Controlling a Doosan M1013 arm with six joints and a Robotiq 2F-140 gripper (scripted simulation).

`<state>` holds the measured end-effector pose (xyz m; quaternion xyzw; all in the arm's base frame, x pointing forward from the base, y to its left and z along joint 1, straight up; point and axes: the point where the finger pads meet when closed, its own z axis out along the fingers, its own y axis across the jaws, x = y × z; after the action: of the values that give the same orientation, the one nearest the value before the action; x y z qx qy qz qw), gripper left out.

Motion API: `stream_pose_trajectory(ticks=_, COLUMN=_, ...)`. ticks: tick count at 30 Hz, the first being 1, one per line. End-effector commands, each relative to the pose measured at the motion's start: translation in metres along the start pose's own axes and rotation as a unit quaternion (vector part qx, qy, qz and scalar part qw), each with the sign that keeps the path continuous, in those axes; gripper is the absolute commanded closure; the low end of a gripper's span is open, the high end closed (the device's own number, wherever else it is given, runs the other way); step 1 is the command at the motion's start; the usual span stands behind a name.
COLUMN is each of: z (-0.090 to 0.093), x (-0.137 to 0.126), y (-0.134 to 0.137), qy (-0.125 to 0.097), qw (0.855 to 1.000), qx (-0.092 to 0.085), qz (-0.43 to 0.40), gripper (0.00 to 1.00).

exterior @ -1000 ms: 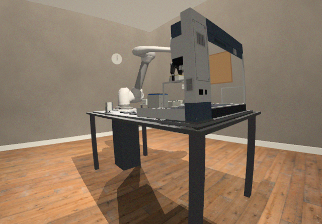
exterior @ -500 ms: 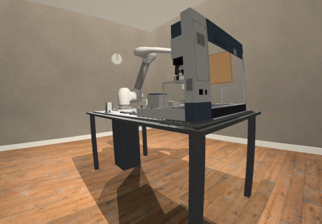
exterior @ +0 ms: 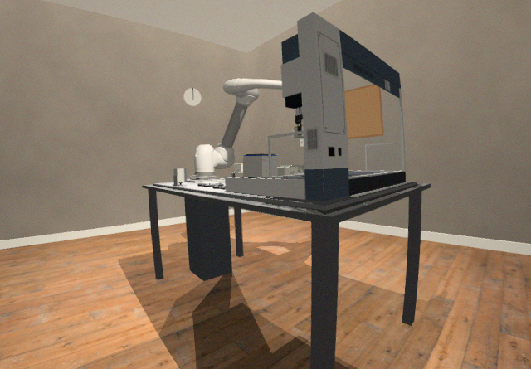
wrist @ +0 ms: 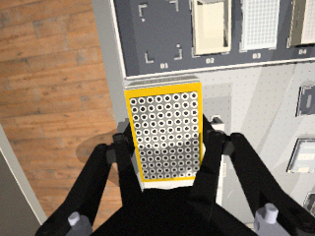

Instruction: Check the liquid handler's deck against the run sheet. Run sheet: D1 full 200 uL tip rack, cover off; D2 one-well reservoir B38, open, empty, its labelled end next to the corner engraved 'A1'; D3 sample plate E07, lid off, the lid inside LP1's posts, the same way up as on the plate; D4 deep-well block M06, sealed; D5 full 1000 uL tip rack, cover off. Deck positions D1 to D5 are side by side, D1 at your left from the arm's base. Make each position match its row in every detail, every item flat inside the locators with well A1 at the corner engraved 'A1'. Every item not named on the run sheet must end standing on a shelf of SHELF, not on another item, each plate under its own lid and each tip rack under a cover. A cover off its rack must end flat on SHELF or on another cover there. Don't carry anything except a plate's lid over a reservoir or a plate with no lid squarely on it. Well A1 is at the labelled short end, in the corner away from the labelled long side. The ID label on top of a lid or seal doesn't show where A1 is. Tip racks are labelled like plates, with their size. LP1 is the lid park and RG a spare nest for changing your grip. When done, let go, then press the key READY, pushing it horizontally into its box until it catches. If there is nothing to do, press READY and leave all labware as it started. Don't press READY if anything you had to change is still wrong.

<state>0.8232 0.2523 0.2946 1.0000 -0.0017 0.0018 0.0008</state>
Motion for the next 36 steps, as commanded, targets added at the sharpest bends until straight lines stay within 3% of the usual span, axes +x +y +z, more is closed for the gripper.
stream_pose_trajectory(ticks=1, z=-0.001, x=0.012, y=0.0, qy=0.001, qw=1.0, qx=0.0, qz=0.0, gripper=0.9)
stream_pose_trajectory(ticks=26, z=-0.001, x=0.127, y=0.001, qy=0.001, qw=1.0, qx=0.0, qz=0.0, gripper=0.9)
stream_pose_trajectory(ticks=36, z=-0.001, x=0.16, y=0.002, qy=0.001, qw=1.0, qx=0.0, qz=0.0, gripper=0.9)
